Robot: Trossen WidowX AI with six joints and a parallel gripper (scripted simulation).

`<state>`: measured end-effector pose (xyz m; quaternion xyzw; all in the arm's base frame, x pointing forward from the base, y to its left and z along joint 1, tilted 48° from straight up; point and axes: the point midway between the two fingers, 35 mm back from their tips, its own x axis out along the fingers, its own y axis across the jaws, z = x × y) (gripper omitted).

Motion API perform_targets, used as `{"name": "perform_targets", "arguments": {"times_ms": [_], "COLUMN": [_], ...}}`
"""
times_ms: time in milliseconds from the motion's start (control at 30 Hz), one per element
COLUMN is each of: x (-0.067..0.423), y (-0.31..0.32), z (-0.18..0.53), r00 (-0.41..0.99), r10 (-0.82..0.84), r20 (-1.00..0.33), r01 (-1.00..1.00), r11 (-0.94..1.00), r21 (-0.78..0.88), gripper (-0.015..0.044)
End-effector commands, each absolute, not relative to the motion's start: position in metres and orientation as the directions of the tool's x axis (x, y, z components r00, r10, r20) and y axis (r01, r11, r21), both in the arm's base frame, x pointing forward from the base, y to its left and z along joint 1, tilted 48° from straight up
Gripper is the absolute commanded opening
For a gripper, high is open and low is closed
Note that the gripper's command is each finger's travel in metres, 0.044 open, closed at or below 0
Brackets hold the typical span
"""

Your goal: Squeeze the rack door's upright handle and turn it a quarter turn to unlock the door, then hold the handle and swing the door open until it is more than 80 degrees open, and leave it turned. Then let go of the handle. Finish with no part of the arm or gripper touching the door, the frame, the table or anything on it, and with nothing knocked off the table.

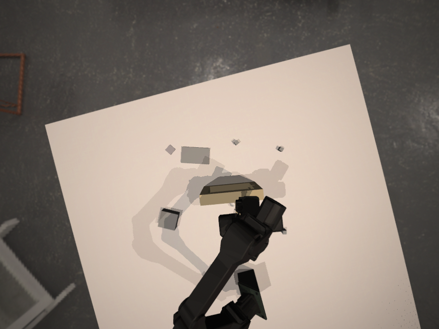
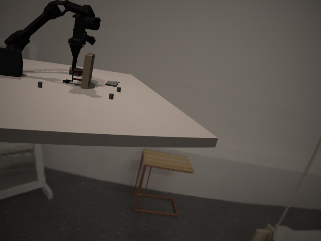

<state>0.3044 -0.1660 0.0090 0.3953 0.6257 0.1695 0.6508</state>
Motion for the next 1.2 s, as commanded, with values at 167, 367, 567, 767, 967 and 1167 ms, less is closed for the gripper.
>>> {"name": "perform_targets", "arguments": {"times_ms": [167,367,567,767,967,1167], "x": [0.307,0.308,0.308,0.308,0.308,0.308], "y": [-0.154,-0.146,-0.142,-0.142,-0.142,-0.142], "z": [0.000,-0.007,-0.010,-0.010,-0.010,-0.010], "r00": [0.163,0.163,0.163,0.163,0.163,0.163], "r10": [0.717,0.718,0.718,0.718,0.718,0.718], "r20": [-0.678,-0.677,-0.677,-0.677,-0.677,-0.677], "r01": [0.276,0.275,0.275,0.275,0.275,0.275], "r11": [0.627,0.626,0.625,0.625,0.625,0.625], "r21": [0.729,0.730,0.730,0.730,0.730,0.730], "gripper": [0.0288,0.0288,0.0262,0.0104,0.0064,0.0024]}}
